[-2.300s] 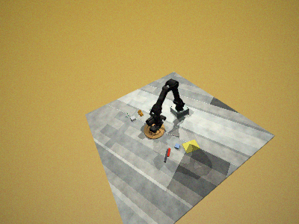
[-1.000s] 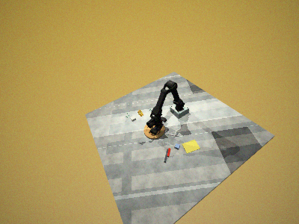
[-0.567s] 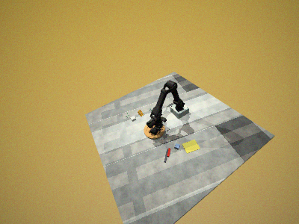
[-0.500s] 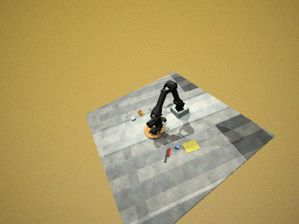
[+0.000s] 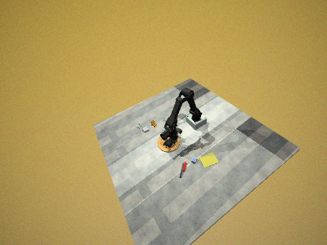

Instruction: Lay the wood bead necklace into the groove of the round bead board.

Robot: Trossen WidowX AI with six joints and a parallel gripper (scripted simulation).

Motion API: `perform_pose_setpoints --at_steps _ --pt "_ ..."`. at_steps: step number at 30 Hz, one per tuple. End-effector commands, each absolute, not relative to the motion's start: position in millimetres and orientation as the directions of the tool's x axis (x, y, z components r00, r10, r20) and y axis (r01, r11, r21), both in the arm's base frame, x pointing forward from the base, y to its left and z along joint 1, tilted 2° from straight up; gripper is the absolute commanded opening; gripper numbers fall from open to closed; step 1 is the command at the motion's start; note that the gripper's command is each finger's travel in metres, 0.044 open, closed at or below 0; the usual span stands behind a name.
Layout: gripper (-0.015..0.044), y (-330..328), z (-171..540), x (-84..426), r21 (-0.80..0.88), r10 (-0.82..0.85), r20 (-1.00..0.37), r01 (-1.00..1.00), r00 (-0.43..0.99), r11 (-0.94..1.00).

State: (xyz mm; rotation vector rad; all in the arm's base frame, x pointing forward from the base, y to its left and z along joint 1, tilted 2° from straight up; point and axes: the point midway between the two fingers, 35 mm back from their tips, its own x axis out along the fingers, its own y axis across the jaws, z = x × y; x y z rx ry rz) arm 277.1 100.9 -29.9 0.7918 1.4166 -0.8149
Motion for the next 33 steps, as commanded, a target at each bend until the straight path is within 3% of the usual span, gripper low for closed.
perform_pose_setpoints --at_steps 1,33 --pt "0.0 101 -30 277 -0.012 -0.013 -1.0 0.858 -0.006 0.514" --pt "0.0 103 -32 262 -0.017 -0.014 -1.0 0.861 -0.012 0.509"
